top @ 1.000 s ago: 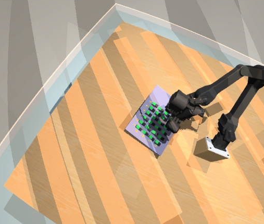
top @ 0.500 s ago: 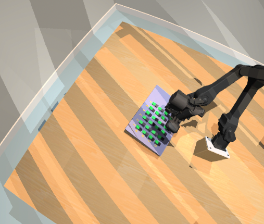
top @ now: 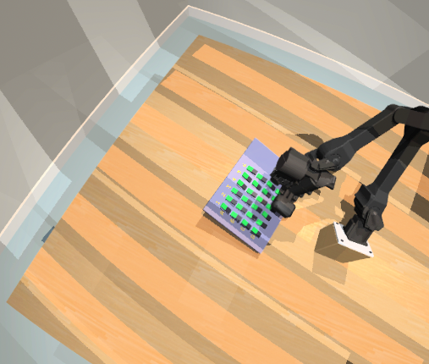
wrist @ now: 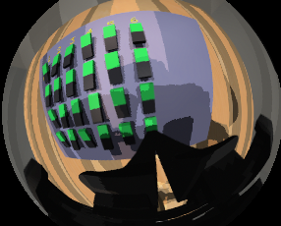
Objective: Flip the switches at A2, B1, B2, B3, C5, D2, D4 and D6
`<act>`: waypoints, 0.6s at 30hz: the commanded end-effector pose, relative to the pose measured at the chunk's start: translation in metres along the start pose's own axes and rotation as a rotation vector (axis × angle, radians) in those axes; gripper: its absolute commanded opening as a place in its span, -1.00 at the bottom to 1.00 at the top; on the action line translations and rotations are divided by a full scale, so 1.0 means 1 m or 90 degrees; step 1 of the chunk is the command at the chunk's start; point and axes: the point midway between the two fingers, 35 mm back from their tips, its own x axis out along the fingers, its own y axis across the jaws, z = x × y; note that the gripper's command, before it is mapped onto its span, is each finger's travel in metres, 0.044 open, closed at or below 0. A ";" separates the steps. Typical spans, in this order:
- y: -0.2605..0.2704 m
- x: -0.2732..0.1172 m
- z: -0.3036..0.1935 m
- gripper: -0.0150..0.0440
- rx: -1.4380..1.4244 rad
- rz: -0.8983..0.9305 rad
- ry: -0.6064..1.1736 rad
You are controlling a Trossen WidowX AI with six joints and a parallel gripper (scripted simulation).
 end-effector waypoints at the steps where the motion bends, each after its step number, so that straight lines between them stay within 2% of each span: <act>1: 0.000 -0.041 0.001 -0.49 0.003 0.000 -0.018; 10: 0.003 -0.051 0.004 -0.49 0.003 0.000 -0.021; 18: 0.068 -0.058 0.048 -0.49 0.005 0.002 -0.022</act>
